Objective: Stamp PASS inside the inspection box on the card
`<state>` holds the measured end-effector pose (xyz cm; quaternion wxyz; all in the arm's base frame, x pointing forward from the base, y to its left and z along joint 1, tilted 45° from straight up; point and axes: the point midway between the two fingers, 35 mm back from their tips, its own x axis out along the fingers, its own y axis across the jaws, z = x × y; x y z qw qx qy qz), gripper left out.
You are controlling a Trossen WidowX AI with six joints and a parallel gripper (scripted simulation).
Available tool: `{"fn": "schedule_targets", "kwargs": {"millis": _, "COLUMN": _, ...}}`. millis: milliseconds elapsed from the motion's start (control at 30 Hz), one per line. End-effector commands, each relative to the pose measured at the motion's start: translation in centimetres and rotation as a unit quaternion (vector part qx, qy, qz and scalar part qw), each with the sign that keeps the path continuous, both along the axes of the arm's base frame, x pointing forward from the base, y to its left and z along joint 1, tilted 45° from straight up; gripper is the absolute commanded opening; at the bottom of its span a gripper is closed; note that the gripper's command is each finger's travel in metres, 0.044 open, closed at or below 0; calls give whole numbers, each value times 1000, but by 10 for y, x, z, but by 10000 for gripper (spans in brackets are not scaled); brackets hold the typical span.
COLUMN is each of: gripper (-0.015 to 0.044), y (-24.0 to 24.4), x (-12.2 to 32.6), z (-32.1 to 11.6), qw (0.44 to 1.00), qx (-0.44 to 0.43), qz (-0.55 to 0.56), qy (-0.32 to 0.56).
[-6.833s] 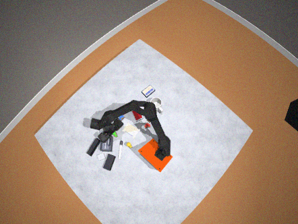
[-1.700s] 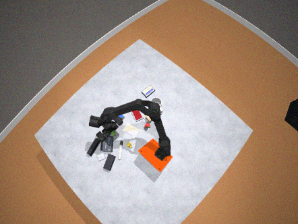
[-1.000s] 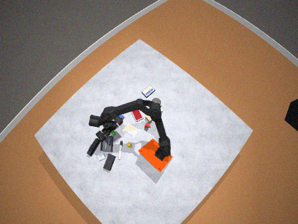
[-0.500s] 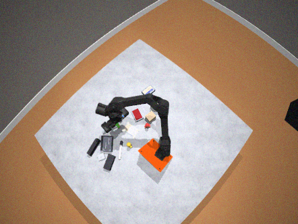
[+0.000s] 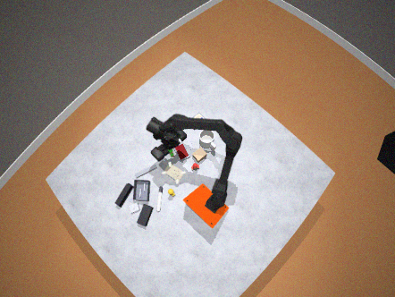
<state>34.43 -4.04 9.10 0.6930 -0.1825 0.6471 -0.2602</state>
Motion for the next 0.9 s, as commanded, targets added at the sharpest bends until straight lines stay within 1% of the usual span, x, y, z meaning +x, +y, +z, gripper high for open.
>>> {"fn": "schedule_targets", "kwargs": {"millis": 0, "gripper": 0, "y": -17, "x": -10, "z": 16, "qw": 1000, "qx": -5, "qz": 2, "qy": 3}}
{"fn": "schedule_targets", "kwargs": {"millis": 200, "gripper": 0, "y": -37, "x": -22, "z": 35, "qw": 1000, "qx": -9, "qz": 1, "qy": 4}}
{"fn": "schedule_targets", "kwargs": {"millis": 867, "gripper": 0, "y": -44, "x": -22, "z": 27, "qw": 1000, "qx": -8, "qz": 1, "qy": 2}}
